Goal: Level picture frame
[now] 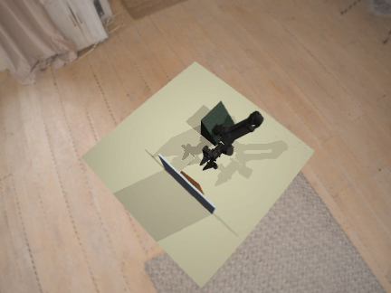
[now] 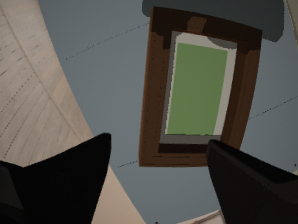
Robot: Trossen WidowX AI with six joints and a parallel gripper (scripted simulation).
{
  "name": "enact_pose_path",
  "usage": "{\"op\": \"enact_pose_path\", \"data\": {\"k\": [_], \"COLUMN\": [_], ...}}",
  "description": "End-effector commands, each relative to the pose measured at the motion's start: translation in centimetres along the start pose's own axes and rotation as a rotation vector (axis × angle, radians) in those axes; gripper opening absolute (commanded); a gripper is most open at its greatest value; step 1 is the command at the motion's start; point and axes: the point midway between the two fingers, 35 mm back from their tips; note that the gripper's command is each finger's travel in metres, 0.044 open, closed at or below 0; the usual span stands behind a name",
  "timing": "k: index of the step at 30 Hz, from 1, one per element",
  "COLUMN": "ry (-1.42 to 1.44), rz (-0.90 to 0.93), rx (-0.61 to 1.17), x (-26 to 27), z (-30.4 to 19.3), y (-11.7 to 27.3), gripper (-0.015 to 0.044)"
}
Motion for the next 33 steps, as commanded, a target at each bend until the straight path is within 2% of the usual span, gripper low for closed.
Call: {"op": "enact_pose_path", "data": {"k": [1,9,33], "ry": [-0.006,-0.005,-0.005], "rz": [-0.004,-0.003,-0.003], "rx": [0.003,0.005,0.006], "x": [0.0,-0.1,-0.1], "z": [-0.4,0.3,0.3], "y": [-1.8,-6.7,-7.8], "gripper": [0.026,0.026,0.026]}}
Point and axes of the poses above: the point midway between the two fingers, 35 mm back from their tips, its own y axis back along the fingers, its own x axis across the jaws, z = x × y, and after that the axes turned 7 degrees about -y, right-handed
